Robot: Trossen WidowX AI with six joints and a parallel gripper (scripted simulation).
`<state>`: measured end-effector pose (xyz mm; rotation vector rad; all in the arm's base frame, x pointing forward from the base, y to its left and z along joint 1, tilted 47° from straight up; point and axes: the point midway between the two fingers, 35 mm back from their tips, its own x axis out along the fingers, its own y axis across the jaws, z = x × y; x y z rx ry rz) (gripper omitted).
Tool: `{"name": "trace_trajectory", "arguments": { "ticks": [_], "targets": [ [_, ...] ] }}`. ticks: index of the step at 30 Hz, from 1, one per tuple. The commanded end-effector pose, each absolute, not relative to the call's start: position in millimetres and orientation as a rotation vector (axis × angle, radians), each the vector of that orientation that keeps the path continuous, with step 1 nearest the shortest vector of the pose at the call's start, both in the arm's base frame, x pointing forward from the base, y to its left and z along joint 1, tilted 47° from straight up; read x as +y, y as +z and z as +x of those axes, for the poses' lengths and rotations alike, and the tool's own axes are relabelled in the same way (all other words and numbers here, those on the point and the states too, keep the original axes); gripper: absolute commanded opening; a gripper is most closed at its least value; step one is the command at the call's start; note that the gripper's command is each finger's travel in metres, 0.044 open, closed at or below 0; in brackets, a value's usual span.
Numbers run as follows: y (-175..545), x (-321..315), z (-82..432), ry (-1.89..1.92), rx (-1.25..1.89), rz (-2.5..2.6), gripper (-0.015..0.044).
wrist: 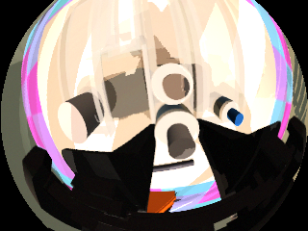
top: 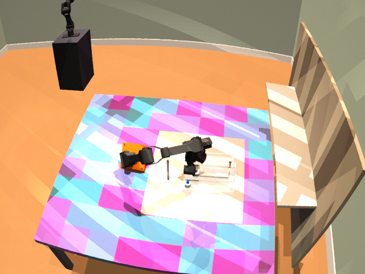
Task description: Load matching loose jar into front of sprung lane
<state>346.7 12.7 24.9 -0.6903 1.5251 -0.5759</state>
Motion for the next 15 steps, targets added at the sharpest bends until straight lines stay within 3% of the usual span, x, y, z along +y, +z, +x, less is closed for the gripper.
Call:
{"name": "trace_trajectory", "arguments": {
  "ticks": [1,15],
  "targets": [
    [27.5,13.1,353.3,-0.581,1.498,-0.687,0.0],
    [26.7,12.4,354.2,-0.581,1.498,-0.687,0.0]
  ]
}}
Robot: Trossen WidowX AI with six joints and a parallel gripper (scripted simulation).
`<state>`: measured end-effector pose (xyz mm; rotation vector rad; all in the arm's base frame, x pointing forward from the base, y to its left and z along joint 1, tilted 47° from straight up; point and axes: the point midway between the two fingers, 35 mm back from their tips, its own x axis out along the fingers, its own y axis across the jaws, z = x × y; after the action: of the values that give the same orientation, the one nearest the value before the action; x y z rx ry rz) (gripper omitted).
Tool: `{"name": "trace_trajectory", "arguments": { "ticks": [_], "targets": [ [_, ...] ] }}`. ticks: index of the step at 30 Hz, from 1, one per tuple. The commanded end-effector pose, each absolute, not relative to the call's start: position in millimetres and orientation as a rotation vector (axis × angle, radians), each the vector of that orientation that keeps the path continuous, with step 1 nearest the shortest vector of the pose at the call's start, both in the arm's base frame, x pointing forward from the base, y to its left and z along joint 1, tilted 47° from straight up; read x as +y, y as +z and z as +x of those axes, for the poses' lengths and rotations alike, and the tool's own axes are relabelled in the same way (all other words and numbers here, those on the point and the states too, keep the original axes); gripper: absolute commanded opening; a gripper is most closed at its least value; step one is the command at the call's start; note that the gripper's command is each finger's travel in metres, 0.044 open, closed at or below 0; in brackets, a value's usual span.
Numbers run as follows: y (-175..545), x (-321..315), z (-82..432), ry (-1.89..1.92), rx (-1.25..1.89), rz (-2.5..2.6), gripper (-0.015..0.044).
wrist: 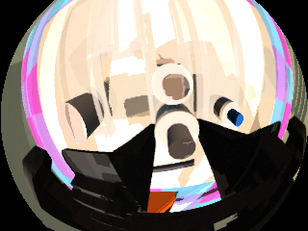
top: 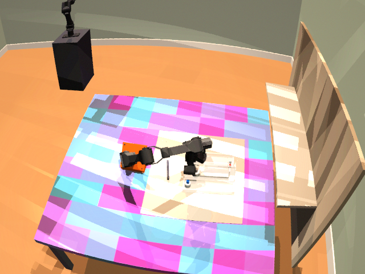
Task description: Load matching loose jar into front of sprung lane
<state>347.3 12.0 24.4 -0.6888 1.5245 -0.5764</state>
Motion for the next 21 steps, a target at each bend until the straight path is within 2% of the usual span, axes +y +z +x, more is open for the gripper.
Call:
{"name": "trace_trajectory", "arguments": {
  "ticks": [1,21],
  "targets": [
    [26.7,12.4,354.3,-0.581,1.498,-0.687,0.0],
    [26.2,12.0,356.4,-0.581,1.497,-0.687,0.0]
  ]
}}
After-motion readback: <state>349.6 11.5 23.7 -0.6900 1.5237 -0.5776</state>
